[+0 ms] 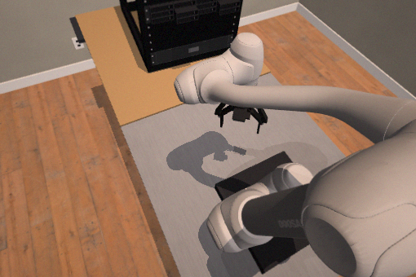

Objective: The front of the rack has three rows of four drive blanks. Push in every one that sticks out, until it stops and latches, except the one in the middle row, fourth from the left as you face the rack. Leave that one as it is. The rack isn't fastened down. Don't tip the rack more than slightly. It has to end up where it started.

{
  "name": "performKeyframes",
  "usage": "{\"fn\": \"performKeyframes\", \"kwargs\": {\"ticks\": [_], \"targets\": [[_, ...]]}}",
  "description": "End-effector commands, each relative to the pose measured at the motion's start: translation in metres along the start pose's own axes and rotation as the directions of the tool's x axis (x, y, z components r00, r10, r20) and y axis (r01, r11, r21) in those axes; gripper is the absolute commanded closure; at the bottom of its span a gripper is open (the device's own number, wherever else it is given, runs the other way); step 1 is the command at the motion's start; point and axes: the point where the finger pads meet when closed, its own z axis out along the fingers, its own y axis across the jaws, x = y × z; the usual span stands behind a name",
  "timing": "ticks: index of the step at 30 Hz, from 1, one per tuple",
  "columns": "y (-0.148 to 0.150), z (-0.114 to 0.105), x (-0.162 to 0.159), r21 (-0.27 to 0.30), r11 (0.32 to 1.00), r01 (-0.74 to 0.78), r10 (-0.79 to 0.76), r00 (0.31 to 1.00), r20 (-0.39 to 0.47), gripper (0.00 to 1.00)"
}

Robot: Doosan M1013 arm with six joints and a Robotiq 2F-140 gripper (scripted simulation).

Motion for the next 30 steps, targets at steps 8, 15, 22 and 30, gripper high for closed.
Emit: {"fn": "performKeyframes", "kwargs": {"ticks": [8, 15, 22, 30], "targets": [[0.0003, -0.0004, -0.0002, -0.001, 1.000, 0.000, 0.000, 1.000, 0.000, 0.00], [0.0003, -0.0004, -0.0002, -0.001, 1.000, 0.000, 0.000, 1.000, 0.000, 0.00], [0.0003, -0.0004, -0.0002, -0.001, 1.000, 0.000, 0.000, 1.000, 0.000, 0.00], [0.0023, 0.0009, -0.0041, -0.008, 1.000, -0.008, 0.009, 1.000, 0.009, 0.00]]}}
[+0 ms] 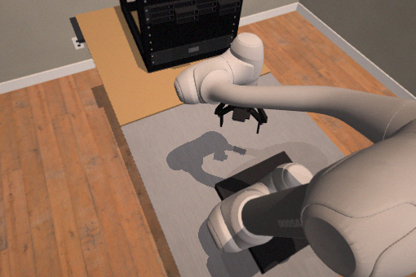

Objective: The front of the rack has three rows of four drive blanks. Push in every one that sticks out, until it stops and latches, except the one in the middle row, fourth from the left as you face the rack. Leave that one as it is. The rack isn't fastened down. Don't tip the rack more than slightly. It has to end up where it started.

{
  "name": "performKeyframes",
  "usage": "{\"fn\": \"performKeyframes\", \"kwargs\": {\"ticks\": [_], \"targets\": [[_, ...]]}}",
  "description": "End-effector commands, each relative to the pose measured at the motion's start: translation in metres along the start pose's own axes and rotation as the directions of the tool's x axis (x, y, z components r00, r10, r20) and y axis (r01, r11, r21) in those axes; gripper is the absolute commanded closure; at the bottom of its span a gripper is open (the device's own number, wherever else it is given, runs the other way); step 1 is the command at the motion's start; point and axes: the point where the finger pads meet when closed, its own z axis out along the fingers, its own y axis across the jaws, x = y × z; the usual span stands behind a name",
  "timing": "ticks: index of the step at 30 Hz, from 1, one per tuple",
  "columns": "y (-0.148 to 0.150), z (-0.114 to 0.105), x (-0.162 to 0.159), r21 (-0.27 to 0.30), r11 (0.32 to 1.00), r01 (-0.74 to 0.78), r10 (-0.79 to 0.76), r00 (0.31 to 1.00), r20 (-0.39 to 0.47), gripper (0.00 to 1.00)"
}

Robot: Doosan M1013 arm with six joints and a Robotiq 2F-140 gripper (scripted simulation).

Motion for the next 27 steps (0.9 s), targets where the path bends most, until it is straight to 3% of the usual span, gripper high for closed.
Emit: {"fn": "performKeyframes", "kwargs": {"ticks": [1, 13, 27], "targets": [[0.002, 0.001, -0.004, -0.007, 1.000, -0.008, 0.008, 1.000, 0.008, 0.00], [0.017, 0.010, -0.034, -0.063, 0.996, -0.069, 0.074, 0.995, 0.074, 0.00], [0.053, 0.021, -0.113, -0.242, 0.950, -0.199, 0.252, 0.943, 0.215, 0.00]]}}
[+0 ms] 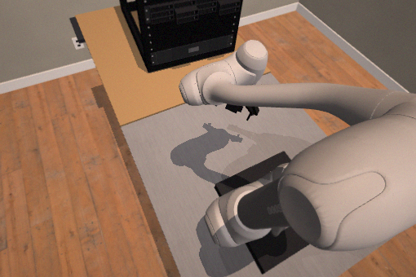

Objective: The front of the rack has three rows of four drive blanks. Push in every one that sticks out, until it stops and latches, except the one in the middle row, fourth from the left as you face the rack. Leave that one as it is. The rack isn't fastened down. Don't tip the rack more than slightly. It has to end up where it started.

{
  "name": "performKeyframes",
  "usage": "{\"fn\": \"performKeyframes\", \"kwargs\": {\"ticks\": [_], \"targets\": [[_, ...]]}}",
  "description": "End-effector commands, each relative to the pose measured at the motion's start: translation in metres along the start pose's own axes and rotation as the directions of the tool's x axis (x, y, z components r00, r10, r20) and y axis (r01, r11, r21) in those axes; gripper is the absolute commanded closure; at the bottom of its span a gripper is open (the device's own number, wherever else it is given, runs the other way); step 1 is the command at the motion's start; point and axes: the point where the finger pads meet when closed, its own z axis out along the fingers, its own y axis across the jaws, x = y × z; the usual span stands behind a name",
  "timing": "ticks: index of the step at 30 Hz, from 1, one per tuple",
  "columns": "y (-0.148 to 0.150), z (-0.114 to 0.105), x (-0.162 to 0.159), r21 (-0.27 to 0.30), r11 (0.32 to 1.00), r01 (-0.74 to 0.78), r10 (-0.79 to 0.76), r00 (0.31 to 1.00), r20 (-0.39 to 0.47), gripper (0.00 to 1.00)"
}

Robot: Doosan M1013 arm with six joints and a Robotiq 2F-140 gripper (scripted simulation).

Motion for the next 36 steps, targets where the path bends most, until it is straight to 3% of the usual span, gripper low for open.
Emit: {"fn": "performKeyframes", "kwargs": {"ticks": [1, 13, 15, 28, 30, 32, 36], "targets": [[0.016, 0.011, -0.023, -0.059, 0.997, -0.052, 0.056, 0.997, 0.057, 0.00], [0.072, 0.025, -0.111, -0.333, 0.920, -0.206, 0.282, 0.938, 0.200, 0.00], [0.072, 0.025, -0.111, -0.333, 0.920, -0.206, 0.282, 0.938, 0.200, 0.00], [0.124, -0.002, -0.196, -0.674, 0.688, -0.267, 0.523, 0.827, 0.206, 0.00], [0.130, -0.009, -0.206, -0.718, 0.643, -0.266, 0.551, 0.812, 0.192, 0.00], [0.130, -0.009, -0.206, -0.718, 0.643, -0.266, 0.551, 0.812, 0.192, 0.00], [0.140, -0.026, -0.223, -0.798, 0.544, -0.258, 0.599, 0.785, 0.155, 0.00]]}}
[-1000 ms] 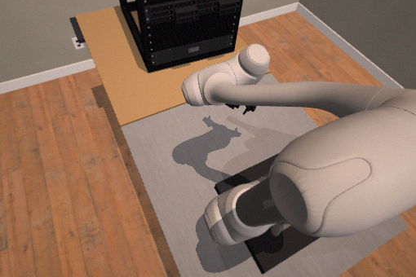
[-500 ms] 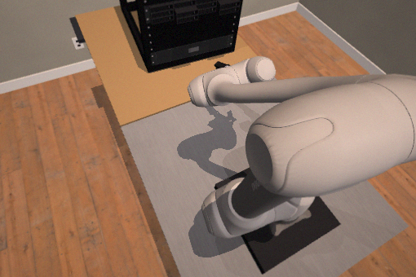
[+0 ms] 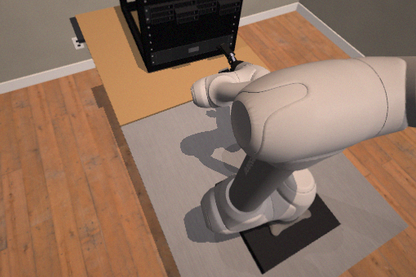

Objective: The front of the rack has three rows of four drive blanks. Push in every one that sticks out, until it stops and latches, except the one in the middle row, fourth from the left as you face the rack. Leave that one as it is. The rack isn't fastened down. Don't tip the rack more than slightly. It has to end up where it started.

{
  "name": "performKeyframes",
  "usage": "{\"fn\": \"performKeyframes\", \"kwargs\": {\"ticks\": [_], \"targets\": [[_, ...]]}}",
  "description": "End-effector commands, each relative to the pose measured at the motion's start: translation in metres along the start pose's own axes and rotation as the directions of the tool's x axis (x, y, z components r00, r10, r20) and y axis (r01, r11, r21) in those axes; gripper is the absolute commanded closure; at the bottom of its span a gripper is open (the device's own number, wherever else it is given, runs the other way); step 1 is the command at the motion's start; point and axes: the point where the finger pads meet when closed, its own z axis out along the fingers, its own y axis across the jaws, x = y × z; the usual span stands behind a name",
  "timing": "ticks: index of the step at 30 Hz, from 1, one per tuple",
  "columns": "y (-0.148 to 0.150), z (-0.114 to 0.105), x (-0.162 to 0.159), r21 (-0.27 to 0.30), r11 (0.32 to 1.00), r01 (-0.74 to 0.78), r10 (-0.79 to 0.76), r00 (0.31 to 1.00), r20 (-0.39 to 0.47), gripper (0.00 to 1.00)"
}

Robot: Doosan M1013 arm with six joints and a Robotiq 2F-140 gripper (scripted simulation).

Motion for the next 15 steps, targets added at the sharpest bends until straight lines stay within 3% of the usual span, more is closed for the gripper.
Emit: {"fn": "performKeyframes", "kwargs": {"ticks": [1, 10, 15], "targets": [[0.024, 0.005, -0.011, -0.131, 0.989, -0.069, 0.068, 0.998, -0.014, 0.00], [0.065, -0.003, -0.030, -0.326, 0.928, -0.184, 0.182, 0.983, -0.036, 0.00], [0.074, -0.007, -0.034, -0.373, 0.903, -0.212, 0.209, 0.977, -0.049, 0.00]]}}
